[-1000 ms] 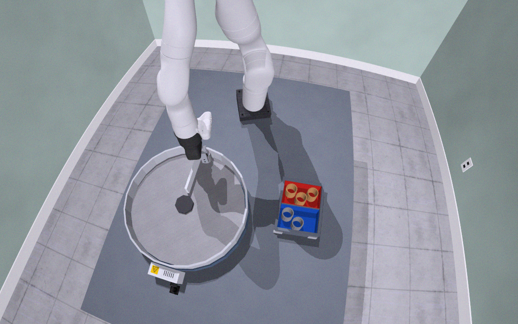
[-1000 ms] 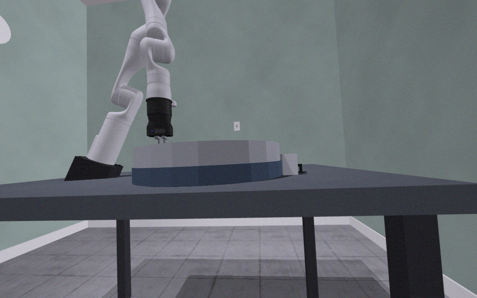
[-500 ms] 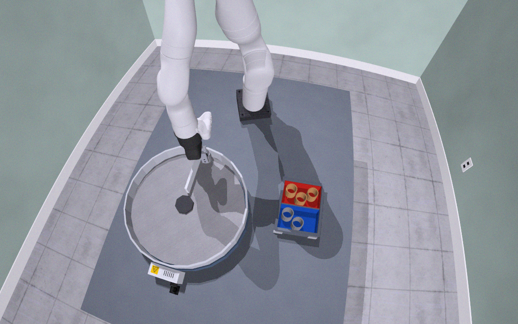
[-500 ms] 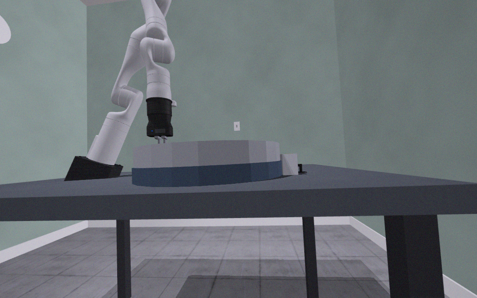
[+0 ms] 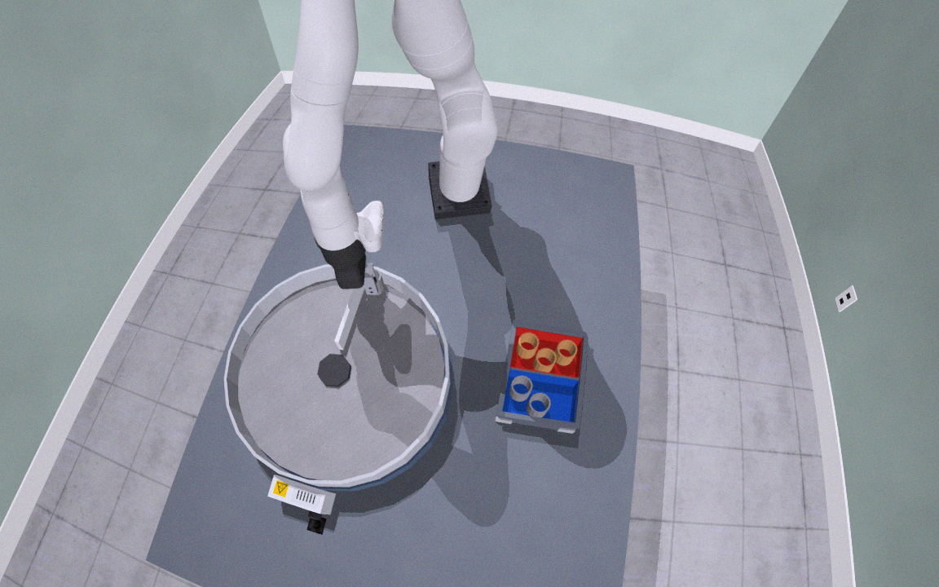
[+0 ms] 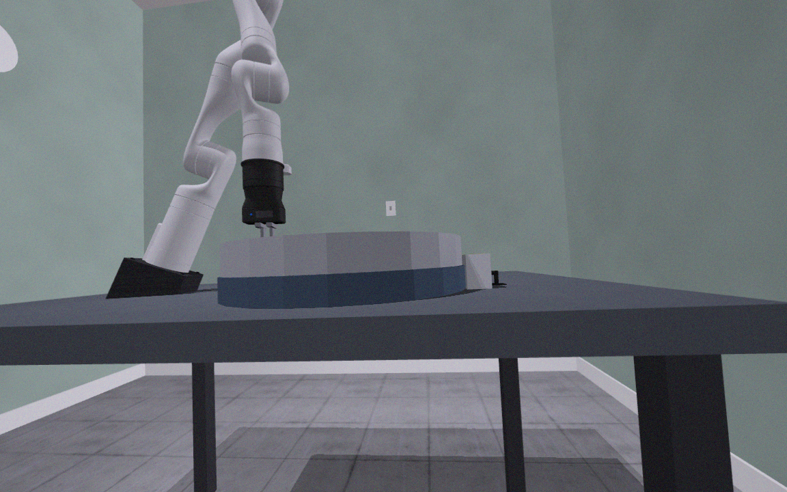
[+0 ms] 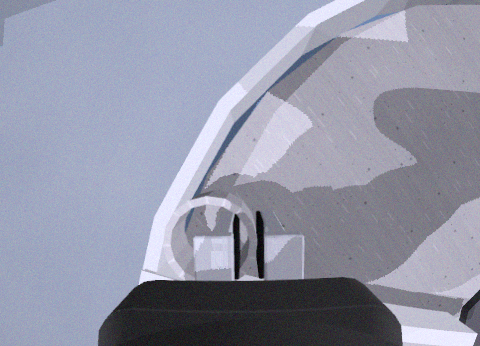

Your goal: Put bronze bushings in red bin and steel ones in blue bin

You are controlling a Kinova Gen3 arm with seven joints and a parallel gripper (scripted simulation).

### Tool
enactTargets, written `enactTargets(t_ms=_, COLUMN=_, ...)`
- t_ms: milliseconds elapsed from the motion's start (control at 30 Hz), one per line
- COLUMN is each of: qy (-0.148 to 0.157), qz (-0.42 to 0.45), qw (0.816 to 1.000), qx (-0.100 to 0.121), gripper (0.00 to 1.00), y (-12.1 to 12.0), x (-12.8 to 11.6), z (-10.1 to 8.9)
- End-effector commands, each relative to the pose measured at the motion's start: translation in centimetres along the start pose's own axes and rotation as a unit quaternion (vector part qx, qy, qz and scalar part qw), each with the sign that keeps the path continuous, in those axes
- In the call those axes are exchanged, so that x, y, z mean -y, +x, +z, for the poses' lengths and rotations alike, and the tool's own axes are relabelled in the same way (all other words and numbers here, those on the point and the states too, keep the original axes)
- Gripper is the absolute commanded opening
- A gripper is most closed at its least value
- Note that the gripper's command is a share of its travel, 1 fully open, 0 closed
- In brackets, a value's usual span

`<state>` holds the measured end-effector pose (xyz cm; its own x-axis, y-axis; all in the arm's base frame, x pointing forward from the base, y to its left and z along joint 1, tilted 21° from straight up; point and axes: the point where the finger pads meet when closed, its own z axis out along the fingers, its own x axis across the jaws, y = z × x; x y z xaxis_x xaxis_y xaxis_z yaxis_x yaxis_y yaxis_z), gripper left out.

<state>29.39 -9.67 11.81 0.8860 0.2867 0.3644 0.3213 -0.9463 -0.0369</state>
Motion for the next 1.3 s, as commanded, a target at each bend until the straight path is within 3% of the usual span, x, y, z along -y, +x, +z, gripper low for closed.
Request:
enactTargets(t_ms=0, qy=-0.001, qz=0.0, qw=1.0, qx=0.0, gripper=0.0, y=0.0, x=-0.07, z=-0.2)
enactTargets(t_ms=1267, qy=-0.001, qz=0.0, qw=1.0, qx=0.001, gripper=0.0, y=0.0, x=-0.07, z=-1.16)
